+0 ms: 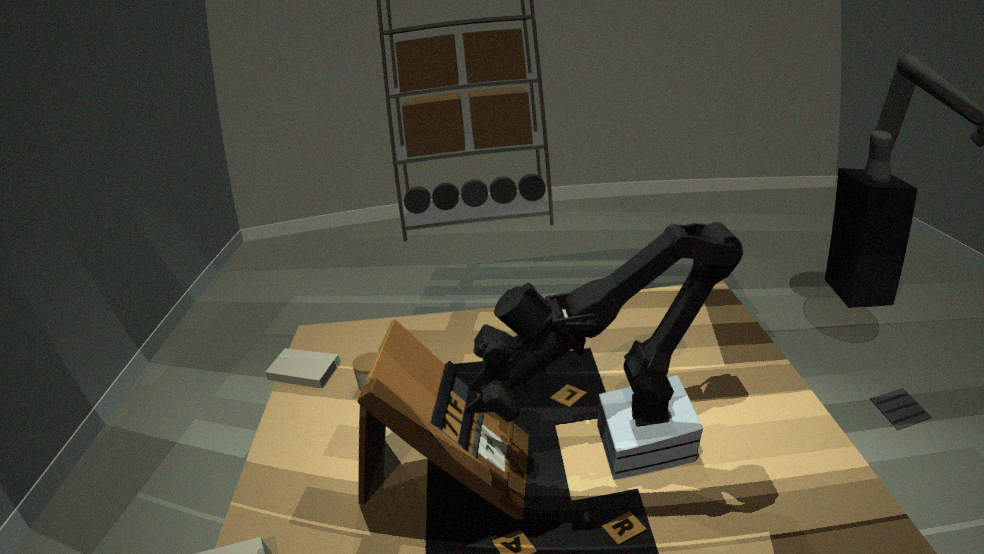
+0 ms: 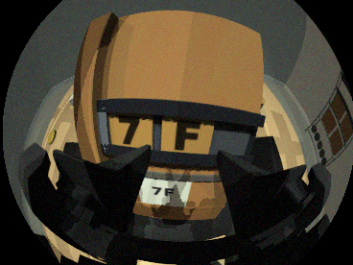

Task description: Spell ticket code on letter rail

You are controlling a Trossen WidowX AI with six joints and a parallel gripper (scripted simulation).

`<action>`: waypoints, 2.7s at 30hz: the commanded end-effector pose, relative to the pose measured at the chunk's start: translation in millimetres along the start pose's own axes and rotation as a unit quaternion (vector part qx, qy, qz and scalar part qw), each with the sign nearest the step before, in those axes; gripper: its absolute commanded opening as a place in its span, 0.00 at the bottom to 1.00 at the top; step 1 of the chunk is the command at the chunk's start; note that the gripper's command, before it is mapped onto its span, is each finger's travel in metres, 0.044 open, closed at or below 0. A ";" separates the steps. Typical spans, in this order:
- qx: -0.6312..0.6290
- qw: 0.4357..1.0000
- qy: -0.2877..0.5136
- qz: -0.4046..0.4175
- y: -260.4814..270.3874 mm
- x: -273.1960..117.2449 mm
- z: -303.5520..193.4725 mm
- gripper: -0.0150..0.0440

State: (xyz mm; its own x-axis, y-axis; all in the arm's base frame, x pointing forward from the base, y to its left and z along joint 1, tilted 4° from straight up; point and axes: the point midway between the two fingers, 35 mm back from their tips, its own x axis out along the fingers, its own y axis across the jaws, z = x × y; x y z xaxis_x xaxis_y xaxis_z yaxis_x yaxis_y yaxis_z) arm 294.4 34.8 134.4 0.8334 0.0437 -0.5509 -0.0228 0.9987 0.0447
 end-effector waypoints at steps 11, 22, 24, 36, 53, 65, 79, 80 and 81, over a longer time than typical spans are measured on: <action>0.002 1.000 -0.003 -0.002 -0.7 -8.1 0.8 0.75; 0.002 1.000 -0.003 -0.002 -1.4 -12.0 1.2 0.75; 0.002 1.000 -0.003 -0.002 -1.6 -12.6 1.4 0.75; 0.002 1.000 -0.003 -0.002 -3.0 -15.7 3.7 0.75; 0.003 1.000 0.000 -0.005 -3.8 -15.2 2.5 0.25; -0.009 0.995 0.096 -0.014 -12.1 -6.9 12.3 0.25; 0.001 0.942 0.335 -0.003 -38.8 3.1 29.2 0.25; 0.001 0.942 0.335 -0.003 -38.8 3.1 29.2 0.25; 0.001 0.942 0.335 -0.003 -38.8 3.1 29.2 0.25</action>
State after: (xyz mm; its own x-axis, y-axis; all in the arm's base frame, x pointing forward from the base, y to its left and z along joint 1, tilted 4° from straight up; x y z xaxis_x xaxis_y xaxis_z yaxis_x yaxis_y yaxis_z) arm 313.5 -5.1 153.9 0.3122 0.0359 -0.9493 -0.0103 0.9994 0.0344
